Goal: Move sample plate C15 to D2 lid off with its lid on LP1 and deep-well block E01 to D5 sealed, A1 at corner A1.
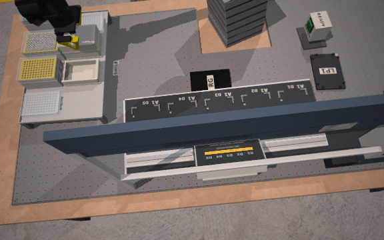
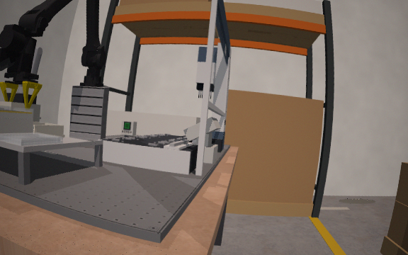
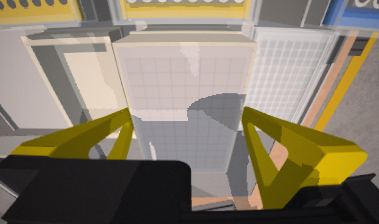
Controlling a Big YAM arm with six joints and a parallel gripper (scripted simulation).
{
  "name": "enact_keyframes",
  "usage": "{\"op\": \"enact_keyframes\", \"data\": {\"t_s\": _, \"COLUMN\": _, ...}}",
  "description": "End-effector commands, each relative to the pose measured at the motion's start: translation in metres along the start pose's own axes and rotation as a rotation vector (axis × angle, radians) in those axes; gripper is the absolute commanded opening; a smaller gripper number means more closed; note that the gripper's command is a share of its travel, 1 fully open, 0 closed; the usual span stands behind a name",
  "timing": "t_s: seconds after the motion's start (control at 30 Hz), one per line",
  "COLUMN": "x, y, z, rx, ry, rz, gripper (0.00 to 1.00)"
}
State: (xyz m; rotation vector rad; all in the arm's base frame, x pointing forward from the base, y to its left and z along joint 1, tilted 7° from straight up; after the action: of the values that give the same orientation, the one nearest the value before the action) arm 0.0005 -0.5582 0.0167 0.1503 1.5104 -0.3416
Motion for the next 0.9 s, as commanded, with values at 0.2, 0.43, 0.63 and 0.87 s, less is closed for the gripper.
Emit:
{"op": "enact_keyframes", "data": {"t_s": 0.2, "x": 0.003, "y": -0.002, "z": 0.0096, "rx": -0.005, "ry": -0.003, "rz": -0.003, "gripper": 0.0}}
{"op": "enact_keyframes", "data": {"t_s": 0.43, "x": 0.003, "y": -0.002, "z": 0.0096, "rx": -0.009, "ry": -0.003, "rz": -0.003, "gripper": 0.0}}
{"op": "enact_keyframes", "data": {"t_s": 0.63, "x": 0.003, "y": -0.002, "z": 0.0096, "rx": -0.009, "ry": -0.003, "rz": -0.004, "gripper": 0.0}}
{"op": "enact_keyframes", "data": {"t_s": 0.87, "x": 0.003, "y": -0.002, "z": 0.0096, "rx": -0.009, "ry": -0.003, "rz": -0.004, "gripper": 0.0}}
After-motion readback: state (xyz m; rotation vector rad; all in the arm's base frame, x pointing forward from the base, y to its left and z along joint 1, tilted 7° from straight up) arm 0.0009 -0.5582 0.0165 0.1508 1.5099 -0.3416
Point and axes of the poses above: the point where the finger pads meet when closed, its own x axis out along the fingers, its own z axis across the jaws, y = z × x, the point moved 7 cm from there along -x, back along the fingers, and after that the axes turned 8 degrees about x, right-handed, at the moved point
